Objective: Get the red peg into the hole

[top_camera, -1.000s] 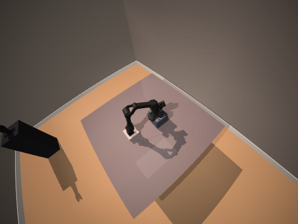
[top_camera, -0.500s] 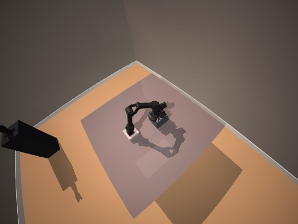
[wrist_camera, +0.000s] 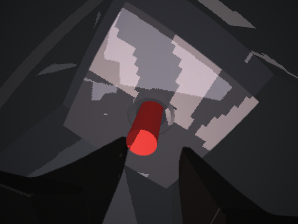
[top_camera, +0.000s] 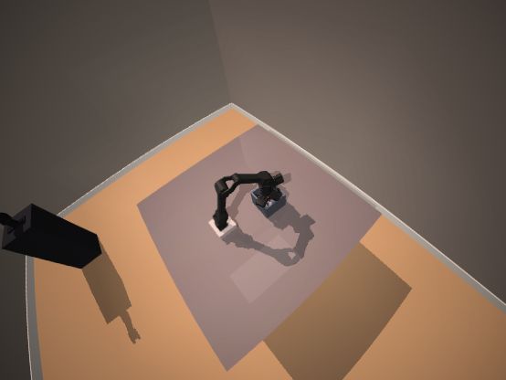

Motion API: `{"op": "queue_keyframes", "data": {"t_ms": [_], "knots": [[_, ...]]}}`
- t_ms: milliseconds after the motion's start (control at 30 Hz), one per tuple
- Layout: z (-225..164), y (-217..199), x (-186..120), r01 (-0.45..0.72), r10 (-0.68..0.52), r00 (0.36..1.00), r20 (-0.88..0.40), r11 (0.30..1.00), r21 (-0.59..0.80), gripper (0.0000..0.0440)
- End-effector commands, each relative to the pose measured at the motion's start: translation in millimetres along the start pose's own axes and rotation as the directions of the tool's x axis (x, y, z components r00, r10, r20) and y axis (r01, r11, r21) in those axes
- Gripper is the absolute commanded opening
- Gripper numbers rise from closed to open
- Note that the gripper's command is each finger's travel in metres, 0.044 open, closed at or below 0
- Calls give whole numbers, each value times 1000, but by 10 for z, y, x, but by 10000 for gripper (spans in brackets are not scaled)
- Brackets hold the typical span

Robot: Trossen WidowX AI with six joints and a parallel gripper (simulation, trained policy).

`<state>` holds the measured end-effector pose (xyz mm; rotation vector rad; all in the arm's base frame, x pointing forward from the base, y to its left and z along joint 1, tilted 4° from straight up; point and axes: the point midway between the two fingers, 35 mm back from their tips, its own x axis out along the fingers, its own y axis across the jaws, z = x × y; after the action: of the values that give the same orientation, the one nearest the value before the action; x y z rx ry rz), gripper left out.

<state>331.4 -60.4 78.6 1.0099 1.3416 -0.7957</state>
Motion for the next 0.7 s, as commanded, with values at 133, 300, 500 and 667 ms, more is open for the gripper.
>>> {"op": "queue_keyframes", "data": {"t_ms": [133, 300, 500, 667], "knots": [[119, 16, -88, -15, 15, 1000, -26, 1000, 2, 155], [178, 77, -208, -53, 53, 998, -36, 999, 3, 168], [246, 192, -435, -135, 135, 989, -61, 991, 15, 193], [297, 276, -606, -200, 201, 976, -79, 980, 20, 205]]}}
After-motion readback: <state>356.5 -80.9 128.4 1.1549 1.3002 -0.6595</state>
